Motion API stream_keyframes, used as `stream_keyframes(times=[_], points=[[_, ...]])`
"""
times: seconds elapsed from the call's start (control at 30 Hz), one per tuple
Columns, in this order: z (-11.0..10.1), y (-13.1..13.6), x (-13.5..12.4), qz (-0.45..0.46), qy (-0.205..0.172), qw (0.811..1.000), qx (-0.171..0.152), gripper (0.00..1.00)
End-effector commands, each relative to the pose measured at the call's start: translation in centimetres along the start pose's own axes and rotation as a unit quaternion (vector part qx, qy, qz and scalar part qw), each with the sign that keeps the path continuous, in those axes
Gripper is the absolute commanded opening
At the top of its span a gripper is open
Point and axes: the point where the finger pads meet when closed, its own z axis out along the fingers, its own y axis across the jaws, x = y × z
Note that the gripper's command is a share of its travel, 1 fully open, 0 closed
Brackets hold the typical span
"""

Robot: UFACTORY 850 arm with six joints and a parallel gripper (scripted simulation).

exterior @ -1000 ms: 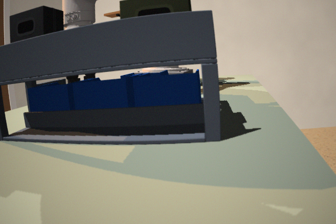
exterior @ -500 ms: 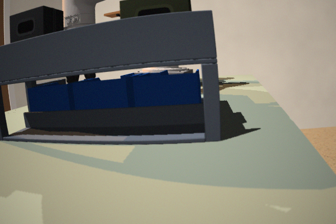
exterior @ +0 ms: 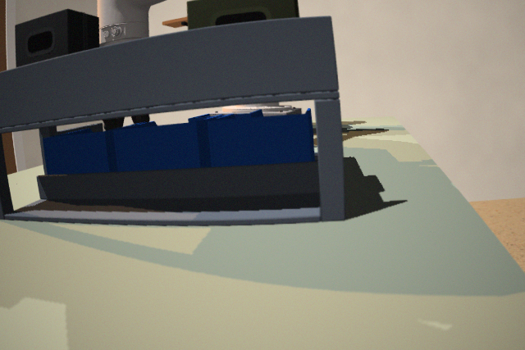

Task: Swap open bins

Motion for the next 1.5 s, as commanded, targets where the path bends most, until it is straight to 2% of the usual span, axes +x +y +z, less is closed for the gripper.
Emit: stream_keyframes(times=[0.0, 0.07, 0.1, 1.47], points=[[-0.08, -0.10, 0.02, 0.000, 0.000, 1.000, 0.001, 0.95], [-0.08, -0.10, 0.02, 0.000, 0.000, 1.000, 0.001, 0.95], [-0.08, -0.10, 0.02, 0.000, 0.000, 1.000, 0.001, 0.00], [-0.08, -0.10, 0.02, 0.000, 0.000, 1.000, 0.001, 0.00]])
